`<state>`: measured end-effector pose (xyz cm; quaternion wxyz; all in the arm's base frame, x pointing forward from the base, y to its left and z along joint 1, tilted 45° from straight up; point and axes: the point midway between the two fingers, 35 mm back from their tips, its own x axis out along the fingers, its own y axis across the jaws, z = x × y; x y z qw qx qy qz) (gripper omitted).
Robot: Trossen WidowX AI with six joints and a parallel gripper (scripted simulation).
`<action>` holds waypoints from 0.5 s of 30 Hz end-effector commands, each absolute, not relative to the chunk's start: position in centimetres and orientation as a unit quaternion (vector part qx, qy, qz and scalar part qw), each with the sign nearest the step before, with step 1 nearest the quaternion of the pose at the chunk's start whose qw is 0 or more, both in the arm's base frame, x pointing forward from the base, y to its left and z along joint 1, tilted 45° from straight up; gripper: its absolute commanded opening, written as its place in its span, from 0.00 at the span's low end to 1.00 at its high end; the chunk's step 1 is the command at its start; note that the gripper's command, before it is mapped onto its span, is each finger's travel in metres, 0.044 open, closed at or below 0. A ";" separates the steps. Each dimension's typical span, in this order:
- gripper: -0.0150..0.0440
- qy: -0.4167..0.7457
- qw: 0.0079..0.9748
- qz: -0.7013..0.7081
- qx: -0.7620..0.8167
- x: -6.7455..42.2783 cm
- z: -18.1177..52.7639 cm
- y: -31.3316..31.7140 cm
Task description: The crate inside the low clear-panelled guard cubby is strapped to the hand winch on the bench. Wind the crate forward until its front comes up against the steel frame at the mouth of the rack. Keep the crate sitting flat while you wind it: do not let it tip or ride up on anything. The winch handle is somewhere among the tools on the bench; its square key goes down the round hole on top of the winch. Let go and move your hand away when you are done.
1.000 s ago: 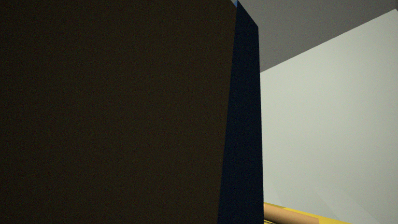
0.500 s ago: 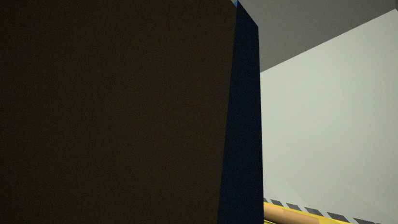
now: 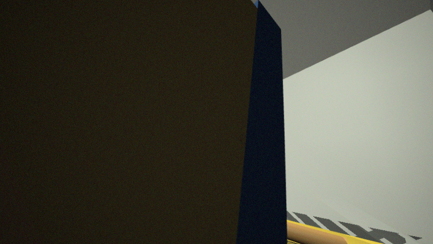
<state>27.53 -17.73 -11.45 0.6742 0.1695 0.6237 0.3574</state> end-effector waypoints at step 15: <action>0.91 0.634 0.664 0.362 0.164 27.3 -6.9 -21.4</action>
